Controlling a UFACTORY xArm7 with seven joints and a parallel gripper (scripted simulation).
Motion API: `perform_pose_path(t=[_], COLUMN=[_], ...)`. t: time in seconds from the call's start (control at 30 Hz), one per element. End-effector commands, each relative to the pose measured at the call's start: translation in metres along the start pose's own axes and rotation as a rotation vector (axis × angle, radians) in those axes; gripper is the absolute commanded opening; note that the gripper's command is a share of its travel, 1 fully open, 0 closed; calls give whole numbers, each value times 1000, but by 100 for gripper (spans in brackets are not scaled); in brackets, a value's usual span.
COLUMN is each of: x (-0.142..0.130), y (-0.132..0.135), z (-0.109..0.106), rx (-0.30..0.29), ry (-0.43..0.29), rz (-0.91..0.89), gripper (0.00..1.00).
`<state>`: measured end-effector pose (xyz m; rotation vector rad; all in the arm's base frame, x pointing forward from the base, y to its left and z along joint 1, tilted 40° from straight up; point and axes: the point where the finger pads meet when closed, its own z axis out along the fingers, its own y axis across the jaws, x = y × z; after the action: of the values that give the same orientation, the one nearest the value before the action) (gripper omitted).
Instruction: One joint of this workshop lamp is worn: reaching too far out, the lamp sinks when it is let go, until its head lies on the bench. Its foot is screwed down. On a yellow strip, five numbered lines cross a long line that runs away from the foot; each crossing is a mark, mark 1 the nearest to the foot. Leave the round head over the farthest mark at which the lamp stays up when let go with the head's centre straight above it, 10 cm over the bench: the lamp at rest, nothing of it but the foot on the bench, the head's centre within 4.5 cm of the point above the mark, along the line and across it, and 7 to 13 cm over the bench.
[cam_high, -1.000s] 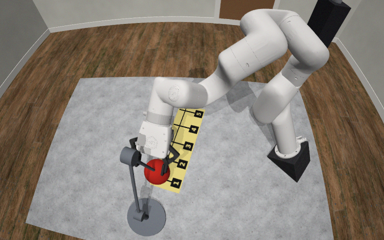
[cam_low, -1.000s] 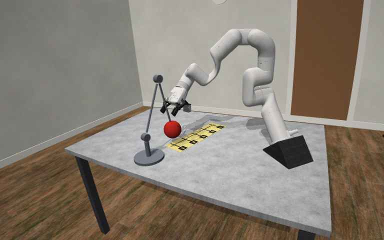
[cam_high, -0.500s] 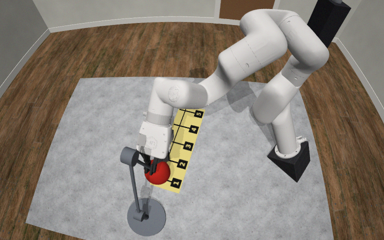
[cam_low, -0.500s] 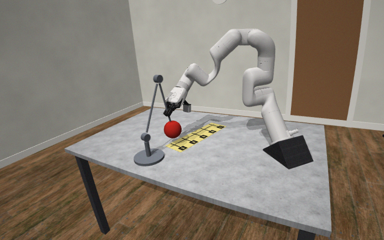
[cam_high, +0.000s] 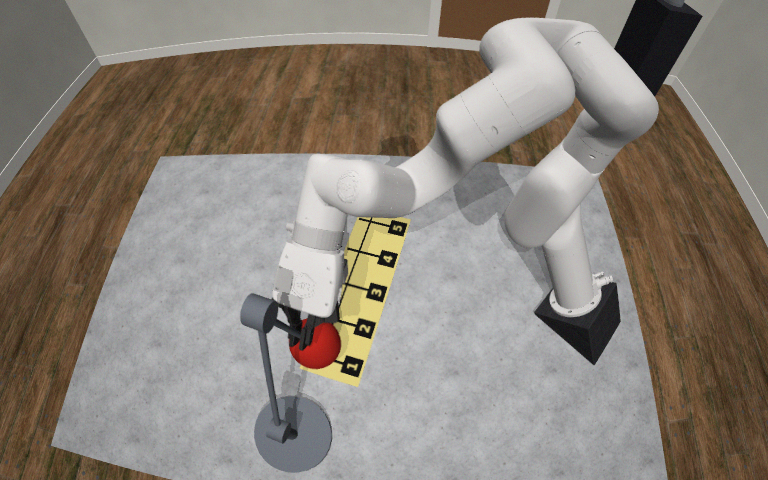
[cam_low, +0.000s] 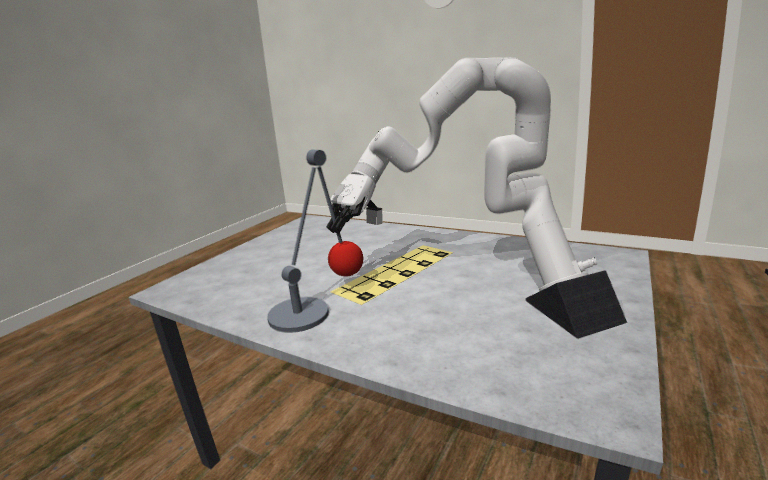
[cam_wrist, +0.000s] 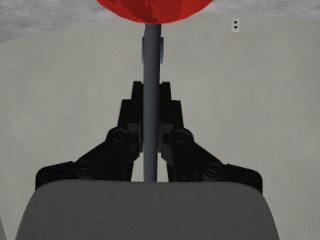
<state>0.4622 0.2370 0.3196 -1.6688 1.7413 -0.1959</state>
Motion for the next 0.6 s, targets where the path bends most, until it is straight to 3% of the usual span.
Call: perform_pose_path(t=[0.0,0.57], x=[-2,21], y=[-1,-1], z=[0,-22], rx=[2,3], ry=[-2,-2], rz=[-3,-3], gripper=[0,0])
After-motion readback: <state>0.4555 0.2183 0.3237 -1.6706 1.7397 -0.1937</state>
